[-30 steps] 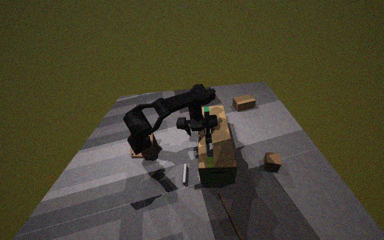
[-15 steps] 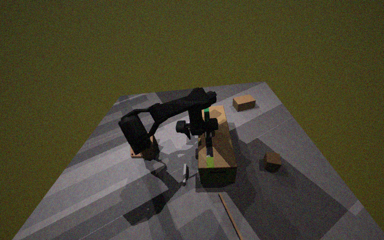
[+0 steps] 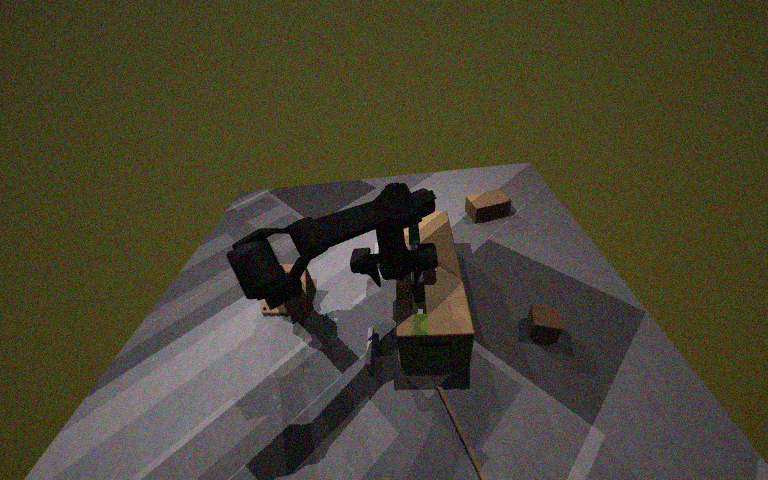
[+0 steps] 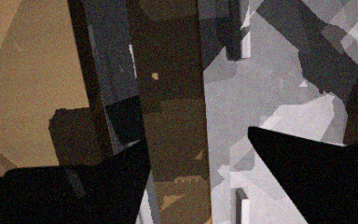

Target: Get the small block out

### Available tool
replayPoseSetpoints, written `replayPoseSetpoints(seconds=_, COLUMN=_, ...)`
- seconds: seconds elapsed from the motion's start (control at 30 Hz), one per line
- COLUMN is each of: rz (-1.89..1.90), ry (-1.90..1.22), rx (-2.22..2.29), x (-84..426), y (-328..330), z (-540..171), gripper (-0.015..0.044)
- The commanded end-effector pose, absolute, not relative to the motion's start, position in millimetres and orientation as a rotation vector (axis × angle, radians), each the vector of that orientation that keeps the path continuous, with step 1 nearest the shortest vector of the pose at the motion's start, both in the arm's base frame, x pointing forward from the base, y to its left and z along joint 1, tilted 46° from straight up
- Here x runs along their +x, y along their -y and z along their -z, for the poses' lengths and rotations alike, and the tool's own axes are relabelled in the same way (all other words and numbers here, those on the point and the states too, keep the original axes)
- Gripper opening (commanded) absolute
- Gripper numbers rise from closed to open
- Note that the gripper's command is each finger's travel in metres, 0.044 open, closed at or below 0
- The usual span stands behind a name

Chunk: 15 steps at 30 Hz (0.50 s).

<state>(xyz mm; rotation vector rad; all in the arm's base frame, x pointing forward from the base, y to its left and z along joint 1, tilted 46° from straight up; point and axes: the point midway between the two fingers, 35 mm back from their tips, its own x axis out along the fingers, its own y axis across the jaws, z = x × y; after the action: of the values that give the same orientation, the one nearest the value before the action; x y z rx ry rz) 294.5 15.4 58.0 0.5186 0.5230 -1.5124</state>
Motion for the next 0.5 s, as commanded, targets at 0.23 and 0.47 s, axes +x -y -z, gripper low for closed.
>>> replayPoseSetpoints(seconds=0.23, rz=1.519, ry=-0.524, rx=0.509, x=293.5, y=0.2, z=-71.3, gripper=0.0400)
replayPoseSetpoints(seconds=0.47, rz=1.519, ry=-0.524, rx=0.509, x=293.0, y=-3.2, z=-67.9, gripper=0.0400)
